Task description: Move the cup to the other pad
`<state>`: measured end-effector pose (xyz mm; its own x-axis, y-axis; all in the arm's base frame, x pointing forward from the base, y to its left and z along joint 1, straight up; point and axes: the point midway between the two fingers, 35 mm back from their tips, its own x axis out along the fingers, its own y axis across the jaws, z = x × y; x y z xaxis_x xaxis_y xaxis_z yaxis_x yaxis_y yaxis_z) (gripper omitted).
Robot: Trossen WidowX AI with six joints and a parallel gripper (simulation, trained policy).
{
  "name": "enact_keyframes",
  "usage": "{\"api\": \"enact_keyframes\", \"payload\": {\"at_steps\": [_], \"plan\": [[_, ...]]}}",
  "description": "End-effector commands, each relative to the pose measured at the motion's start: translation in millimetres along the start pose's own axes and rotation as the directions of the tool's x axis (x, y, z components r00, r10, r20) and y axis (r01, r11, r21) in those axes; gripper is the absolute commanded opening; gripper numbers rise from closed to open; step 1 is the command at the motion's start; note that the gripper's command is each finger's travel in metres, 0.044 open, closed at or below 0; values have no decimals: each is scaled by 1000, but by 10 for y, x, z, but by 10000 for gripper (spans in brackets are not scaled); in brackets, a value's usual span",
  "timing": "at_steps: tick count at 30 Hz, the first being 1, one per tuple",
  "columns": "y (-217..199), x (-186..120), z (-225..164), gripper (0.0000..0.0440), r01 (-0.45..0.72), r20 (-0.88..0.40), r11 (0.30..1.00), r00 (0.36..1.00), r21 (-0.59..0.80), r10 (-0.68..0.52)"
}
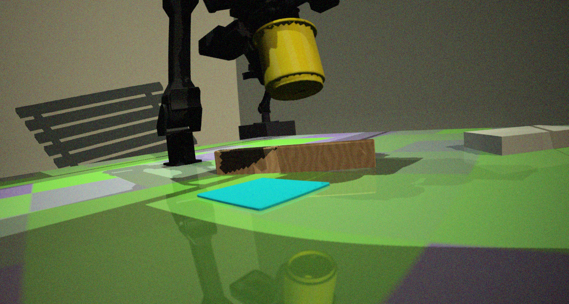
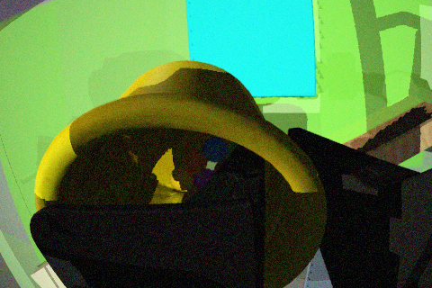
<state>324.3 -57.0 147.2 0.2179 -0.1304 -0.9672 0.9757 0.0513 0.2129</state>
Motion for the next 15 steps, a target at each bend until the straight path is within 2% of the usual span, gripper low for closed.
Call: {"api": "enact_keyframes", "payload": {"at_steps": [1, 15], "plan": [[6, 94, 92, 0, -1, 12, 1000, 1000, 17, 1], [-64, 472, 226, 7, 7, 25, 998, 1000, 68, -9]]}}
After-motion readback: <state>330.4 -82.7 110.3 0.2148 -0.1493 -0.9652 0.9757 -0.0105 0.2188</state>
